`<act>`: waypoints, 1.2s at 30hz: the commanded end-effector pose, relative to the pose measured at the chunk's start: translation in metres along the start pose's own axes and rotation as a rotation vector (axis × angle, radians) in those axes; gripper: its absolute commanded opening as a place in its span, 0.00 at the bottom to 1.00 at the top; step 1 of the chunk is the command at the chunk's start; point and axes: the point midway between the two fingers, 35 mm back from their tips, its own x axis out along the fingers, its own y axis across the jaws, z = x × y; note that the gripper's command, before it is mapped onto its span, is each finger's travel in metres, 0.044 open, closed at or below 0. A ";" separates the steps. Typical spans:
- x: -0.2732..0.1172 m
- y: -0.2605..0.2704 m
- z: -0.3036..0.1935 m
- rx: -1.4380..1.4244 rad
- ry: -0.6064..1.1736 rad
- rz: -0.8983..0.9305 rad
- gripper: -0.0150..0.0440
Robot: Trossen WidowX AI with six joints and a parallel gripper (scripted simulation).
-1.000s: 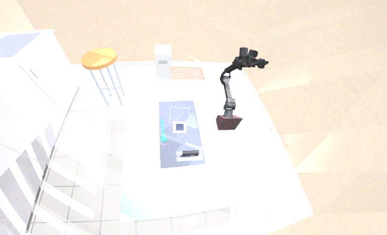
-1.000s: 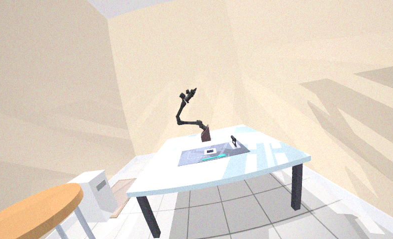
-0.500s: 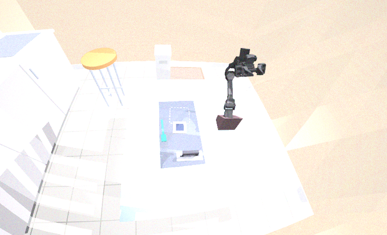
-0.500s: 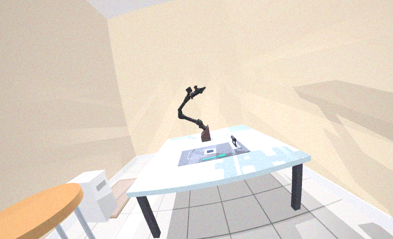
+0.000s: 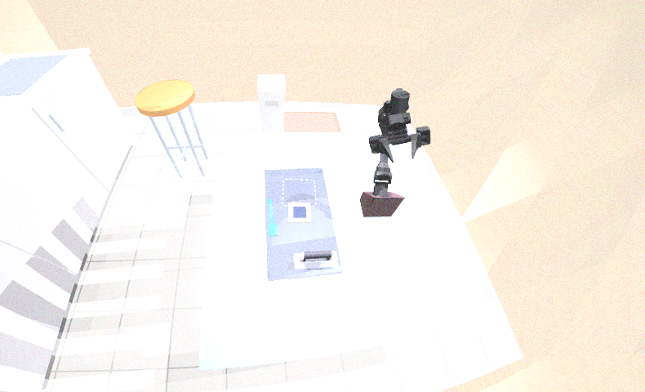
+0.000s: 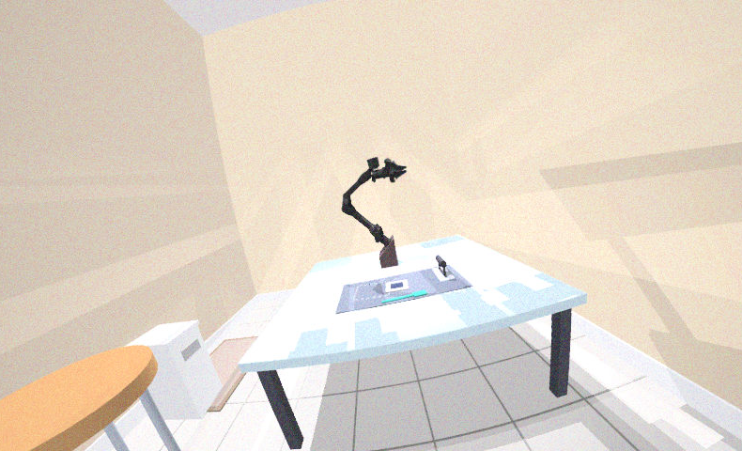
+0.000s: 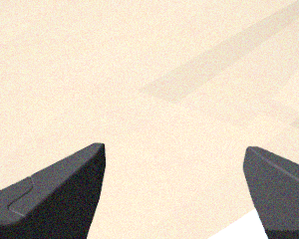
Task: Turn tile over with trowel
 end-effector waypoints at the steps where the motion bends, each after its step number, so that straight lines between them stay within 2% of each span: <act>1: 0.027 -0.027 -0.007 0.070 0.069 -0.091 0.71; 18: 0.115 -0.160 -0.067 0.353 0.353 -0.503 0.71; 36: 0.158 -0.296 -0.186 0.588 0.656 -0.954 0.71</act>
